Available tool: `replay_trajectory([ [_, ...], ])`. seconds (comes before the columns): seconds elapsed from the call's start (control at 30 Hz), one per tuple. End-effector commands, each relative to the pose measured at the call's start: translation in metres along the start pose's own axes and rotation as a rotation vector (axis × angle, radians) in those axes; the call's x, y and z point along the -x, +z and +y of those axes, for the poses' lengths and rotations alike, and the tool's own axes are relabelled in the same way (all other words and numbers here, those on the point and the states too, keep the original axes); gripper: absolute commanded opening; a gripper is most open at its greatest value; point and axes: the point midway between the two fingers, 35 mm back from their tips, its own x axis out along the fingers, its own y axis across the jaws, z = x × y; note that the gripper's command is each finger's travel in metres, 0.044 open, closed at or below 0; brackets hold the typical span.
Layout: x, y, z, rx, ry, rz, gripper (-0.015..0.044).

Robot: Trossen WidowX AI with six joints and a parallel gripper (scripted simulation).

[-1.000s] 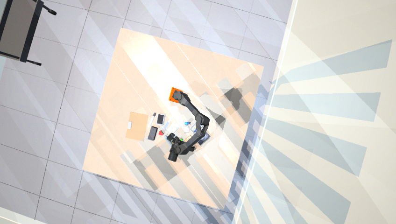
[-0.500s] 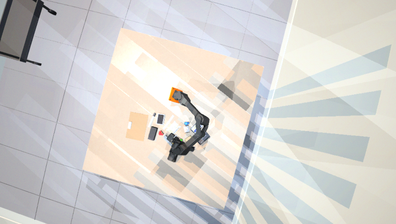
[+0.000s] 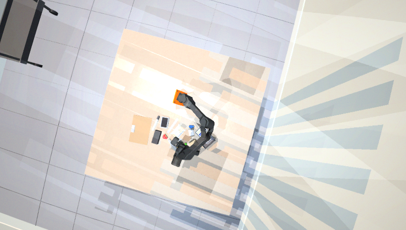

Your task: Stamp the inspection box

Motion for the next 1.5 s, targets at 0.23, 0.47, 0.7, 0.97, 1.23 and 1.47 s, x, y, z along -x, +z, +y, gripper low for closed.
replay_trajectory([
  [0.23, 0.006, 0.001, 0.0, 0.005, -0.004, -0.003, 0.0],
  [0.47, 0.01, 0.001, 0.0, 0.004, -0.005, -0.003, 0.0],
  [0.7, 0.013, 0.001, 0.0, 0.004, -0.005, -0.003, 0.0],
  [0.97, 0.017, 0.002, 0.0, 0.004, -0.005, -0.003, 0.0],
  [1.23, 0.021, 0.002, 0.0, 0.004, -0.005, -0.003, 0.0],
  [1.47, 0.024, 0.001, 0.0, 0.004, -0.006, -0.003, 0.0],
])
